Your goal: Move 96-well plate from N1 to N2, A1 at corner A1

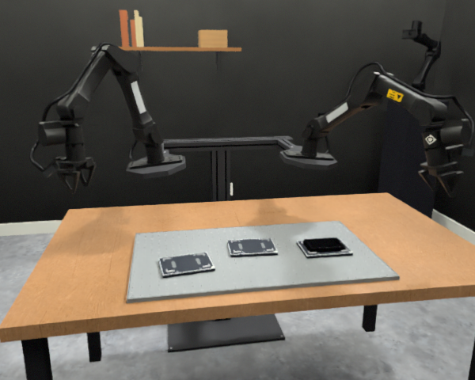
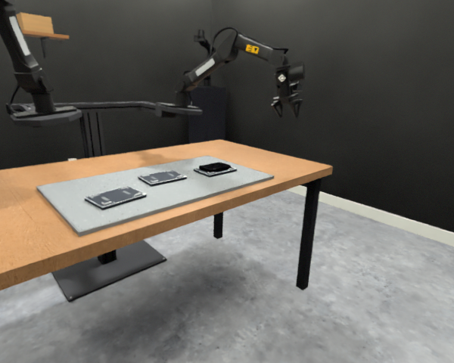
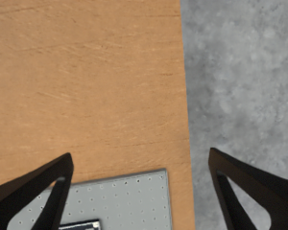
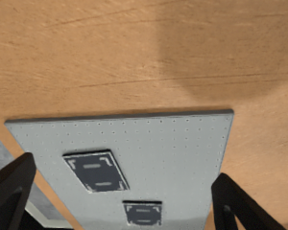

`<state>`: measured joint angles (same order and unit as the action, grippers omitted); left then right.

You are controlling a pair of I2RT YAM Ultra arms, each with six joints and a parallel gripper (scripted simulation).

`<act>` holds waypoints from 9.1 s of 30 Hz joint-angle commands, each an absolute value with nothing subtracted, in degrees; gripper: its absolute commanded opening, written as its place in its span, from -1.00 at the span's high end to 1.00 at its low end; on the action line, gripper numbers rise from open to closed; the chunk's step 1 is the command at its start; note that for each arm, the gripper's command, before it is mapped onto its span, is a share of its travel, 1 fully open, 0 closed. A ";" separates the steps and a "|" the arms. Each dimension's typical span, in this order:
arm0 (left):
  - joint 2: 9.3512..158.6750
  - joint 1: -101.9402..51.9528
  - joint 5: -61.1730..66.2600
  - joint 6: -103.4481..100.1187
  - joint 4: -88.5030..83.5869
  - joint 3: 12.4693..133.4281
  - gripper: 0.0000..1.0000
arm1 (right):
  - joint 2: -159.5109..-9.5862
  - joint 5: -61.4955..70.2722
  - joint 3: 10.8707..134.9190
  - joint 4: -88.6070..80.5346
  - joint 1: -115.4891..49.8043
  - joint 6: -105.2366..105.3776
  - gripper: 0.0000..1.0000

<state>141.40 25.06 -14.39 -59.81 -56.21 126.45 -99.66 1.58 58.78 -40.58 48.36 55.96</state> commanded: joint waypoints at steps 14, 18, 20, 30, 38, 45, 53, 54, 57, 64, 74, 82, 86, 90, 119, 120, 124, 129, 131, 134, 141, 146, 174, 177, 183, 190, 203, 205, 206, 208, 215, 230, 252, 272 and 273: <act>140.40 24.92 -14.86 -59.78 -56.28 127.05 -1.00 | -99.30 1.38 59.09 -40.74 48.34 55.94 -1.00; 140.97 25.03 -14.42 -59.81 -56.14 126.66 -1.00 | -99.28 1.59 59.02 -40.51 48.35 55.96 -1.00; 140.72 24.98 -14.31 -58.94 -54.43 126.02 -1.00 | -99.19 1.15 59.02 -38.92 47.83 54.88 -1.00; 134.10 23.31 -13.57 -52.56 -42.92 111.45 -1.00 | -96.66 -0.04 54.58 -28.79 31.68 46.55 -1.00; 128.45 21.76 -13.07 -46.77 -33.58 97.79 -1.00 | -95.04 -0.85 51.20 -21.36 17.33 40.92 -1.00; 123.38 19.86 -12.37 -40.24 -23.63 84.59 -1.00 | -93.55 -1.88 48.04 -13.94 3.17 35.53 -1.00; 119.31 17.54 -11.41 -32.58 -12.72 72.37 -1.00 | -92.17 -2.94 44.96 -6.00 -10.50 29.71 -1.00; 118.75 17.04 -11.19 -31.40 -11.19 70.05 -1.00 | -91.72 -2.88 44.13 -4.87 -13.13 28.71 -1.00; 117.35 15.83 -10.62 -28.21 -6.58 64.55 -1.00 | -90.99 -3.16 42.52 -1.83 -19.13 26.47 -1.00; 115.25 11.62 -9.31 -18.70 6.63 51.44 -1.00 | -89.38 -4.20 39.10 6.24 -34.34 20.46 -1.00; 118.15 4.59 -7.33 -6.95 24.91 36.88 -1.00 | -87.43 -5.16 34.62 16.32 -52.56 12.97 -1.00; 125.29 -2.94 -6.51 -0.37 38.48 28.76 -1.00 | -86.40 -6.22 31.66 22.43 -66.30 8.73 -1.00; 127.82 -4.71 -6.42 0.73 41.92 27.52 -1.00 | -86.24 -6.45 31.09 23.39 -68.67 8.13 -1.00; 130.10 -6.25 -6.26 1.57 44.16 26.59 -1.00 | -86.17 -6.44 30.66 22.98 -70.14 8.40 -1.00; 129.63 -5.36 -3.37 13.88 36.91 28.57 -1.00 | -86.14 -6.19 30.62 22.45 -70.18 8.53 -1.00; 129.24 -5.01 -2.72 17.11 34.51 29.40 -1.00 | -86.14 -6.19 30.62 22.45 -70.18 8.53 -1.00; 128.17 -3.97 -1.28 28.61 27.76 32.35 -1.00 | -86.14 -6.19 30.62 22.45 -70.18 8.53 -1.00; 127.54 -3.17 -0.34 39.61 19.34 36.79 -1.00 | -86.14 -6.19 30.62 22.45 -70.18 8.53 -1.00; 128.05 -2.98 -0.12 43.73 16.09 38.63 -1.00 | -86.14 -6.19 30.62 22.45 -70.18 8.53 -1.00; 128.31 -2.91 -0.64 49.90 11.28 41.43 -1.00 | -86.14 -6.19 30.62 22.45 -70.18 8.53 -1.00; 129.89 -3.97 -2.28 62.35 1.85 47.33 -1.00 | -86.14 -6.19 30.62 22.45 -70.18 8.53 -1.00; 131.49 -4.66 -3.82 71.66 -5.08 52.75 -1.00 | -86.14 -6.19 30.62 22.45 -70.18 8.53 -1.00; 137.41 -6.83 -6.60 83.66 -12.30 62.71 -1.00 | -86.14 -6.19 30.62 22.45 -70.18 8.53 -1.00; 138.22 -6.82 -6.60 83.60 -11.47 62.69 -1.00 | -86.14 -6.19 30.62 22.45 -70.18 8.53 -1.00; 139.98 -6.30 -6.60 83.86 -10.14 63.78 -1.00 | -86.14 -6.19 30.62 22.45 -70.18 8.53 -1.00; 141.48 -5.96 -6.60 83.99 -9.08 64.25 -1.00 | -86.14 -6.19 30.62 22.45 -70.18 8.53 -1.00; 145.13 -5.44 -6.59 84.35 -6.68 65.53 -1.00 | -86.14 -6.19 30.62 22.45 -70.18 8.53 -1.00; 145.48 -5.41 -6.58 84.23 -6.74 65.69 -1.00 | -86.14 -6.19 30.62 22.45 -70.18 8.53 -1.00; 145.76 -5.38 -6.58 84.27 -6.30 65.79 -1.00 | -86.14 -6.19 30.62 22.45 -70.18 8.53 -1.00; 146.37 -5.33 -6.58 84.45 -5.93 66.03 -1.00 | -86.14 -6.19 30.62 22.45 -70.18 8.53 -1.00; 146.24 -5.41 -6.58 84.36 -6.67 66.10 -1.00 | -86.14 -6.19 30.62 22.45 -70.18 8.53 -1.00; 145.92 -5.68 -6.57 84.10 -6.67 65.48 -0.69 | -86.14 -6.19 30.62 22.45 -70.18 8.53 -1.00; 137.46 -6.83 -6.62 82.98 -12.74 62.17 -0.56 | -86.68 -4.06 31.24 20.04 -69.24 5.27 -1.00; 137.94 -6.50 -6.60 83.28 -12.04 62.78 -0.56 | -90.26 15.61 38.10 -6.87 -44.02 -31.91 -1.00; 137.94 -6.50 -6.60 83.28 -12.04 62.78 -0.56 | -91.05 17.35 39.66 -10.47 -41.90 -35.77 -1.00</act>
<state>138.41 -6.11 -6.68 83.40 -11.94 62.89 -89.86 12.40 36.69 -2.63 -43.77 -27.14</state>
